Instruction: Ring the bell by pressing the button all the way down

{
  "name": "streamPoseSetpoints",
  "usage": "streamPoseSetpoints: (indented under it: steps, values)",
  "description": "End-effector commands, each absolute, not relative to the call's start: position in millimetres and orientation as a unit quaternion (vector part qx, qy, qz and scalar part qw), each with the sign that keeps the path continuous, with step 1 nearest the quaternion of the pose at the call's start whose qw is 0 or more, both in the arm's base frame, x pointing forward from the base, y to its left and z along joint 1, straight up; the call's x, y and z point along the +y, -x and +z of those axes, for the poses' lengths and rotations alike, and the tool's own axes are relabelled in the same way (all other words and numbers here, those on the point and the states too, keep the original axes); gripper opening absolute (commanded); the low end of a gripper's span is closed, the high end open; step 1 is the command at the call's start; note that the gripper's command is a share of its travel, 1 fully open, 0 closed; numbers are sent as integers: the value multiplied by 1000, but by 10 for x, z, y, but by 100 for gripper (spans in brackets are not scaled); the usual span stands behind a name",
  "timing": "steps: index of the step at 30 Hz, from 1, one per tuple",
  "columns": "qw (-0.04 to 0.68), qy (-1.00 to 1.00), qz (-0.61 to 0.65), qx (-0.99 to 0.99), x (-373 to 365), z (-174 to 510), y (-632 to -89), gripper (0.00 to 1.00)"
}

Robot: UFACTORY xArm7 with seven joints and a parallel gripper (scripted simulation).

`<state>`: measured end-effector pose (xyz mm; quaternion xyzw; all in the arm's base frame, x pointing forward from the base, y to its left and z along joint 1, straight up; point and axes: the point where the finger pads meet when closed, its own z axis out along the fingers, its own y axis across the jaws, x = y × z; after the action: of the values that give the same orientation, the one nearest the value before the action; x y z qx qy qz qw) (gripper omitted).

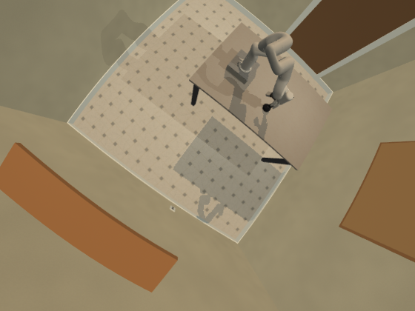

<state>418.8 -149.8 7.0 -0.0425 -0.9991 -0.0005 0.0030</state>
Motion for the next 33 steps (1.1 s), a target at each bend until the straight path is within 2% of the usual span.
streamPoseSetpoints:
  steps: [1,33]
  values:
    - [1,42,1,-999,-1504,63,-4203,0]
    - [1,42,1,-999,-1504,28,-4203,0]
